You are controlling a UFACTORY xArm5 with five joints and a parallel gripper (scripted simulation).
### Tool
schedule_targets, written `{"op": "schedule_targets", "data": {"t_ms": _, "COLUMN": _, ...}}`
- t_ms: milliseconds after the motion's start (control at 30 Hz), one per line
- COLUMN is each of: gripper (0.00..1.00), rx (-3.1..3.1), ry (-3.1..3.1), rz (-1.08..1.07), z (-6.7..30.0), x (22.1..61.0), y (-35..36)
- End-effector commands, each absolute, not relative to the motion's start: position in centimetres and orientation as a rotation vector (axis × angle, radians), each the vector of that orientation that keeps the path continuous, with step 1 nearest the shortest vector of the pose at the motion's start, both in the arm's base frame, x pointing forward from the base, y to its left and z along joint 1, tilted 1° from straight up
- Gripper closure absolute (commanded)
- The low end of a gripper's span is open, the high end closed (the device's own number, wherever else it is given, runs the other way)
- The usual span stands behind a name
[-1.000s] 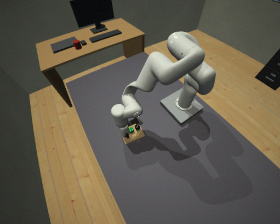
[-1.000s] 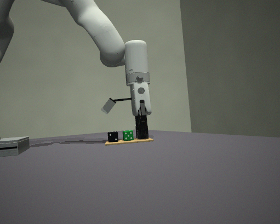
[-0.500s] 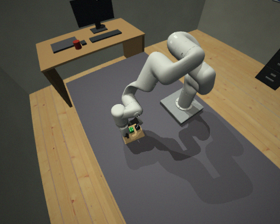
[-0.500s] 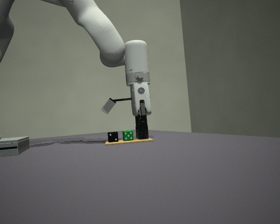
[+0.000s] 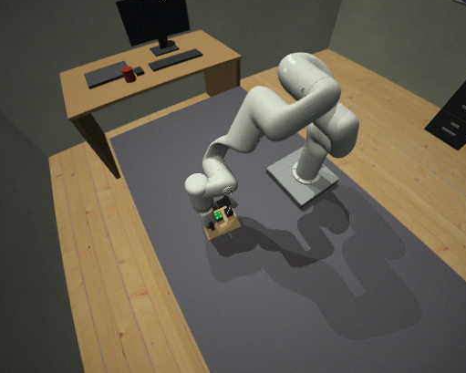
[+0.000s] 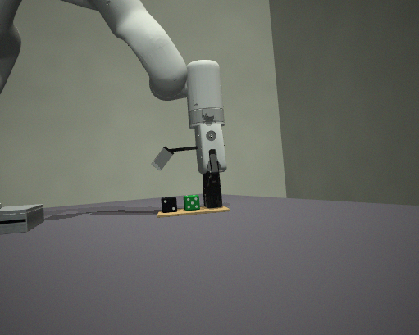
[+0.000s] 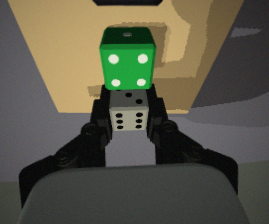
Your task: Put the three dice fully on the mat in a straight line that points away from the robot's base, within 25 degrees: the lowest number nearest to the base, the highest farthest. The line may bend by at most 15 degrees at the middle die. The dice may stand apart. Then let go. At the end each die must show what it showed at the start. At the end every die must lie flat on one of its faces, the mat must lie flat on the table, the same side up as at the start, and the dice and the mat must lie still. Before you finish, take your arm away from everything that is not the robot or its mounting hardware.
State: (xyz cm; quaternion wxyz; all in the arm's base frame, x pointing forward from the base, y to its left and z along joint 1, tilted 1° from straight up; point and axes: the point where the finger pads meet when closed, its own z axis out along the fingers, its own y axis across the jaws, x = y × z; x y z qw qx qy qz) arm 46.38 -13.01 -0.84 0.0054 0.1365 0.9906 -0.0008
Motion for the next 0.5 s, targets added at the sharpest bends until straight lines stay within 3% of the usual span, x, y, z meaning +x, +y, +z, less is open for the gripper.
{"op": "schedule_targets", "data": {"t_ms": 0, "gripper": 0.69, "rx": 0.427, "ry": 3.098, "rz": -0.003, "z": -0.7, "x": 46.52, "y": -13.05}}
{"op": "schedule_targets", "data": {"t_ms": 467, "gripper": 0.53, "rx": 0.427, "ry": 3.098, "rz": -0.003, "z": -0.7, "x": 46.52, "y": -13.05}}
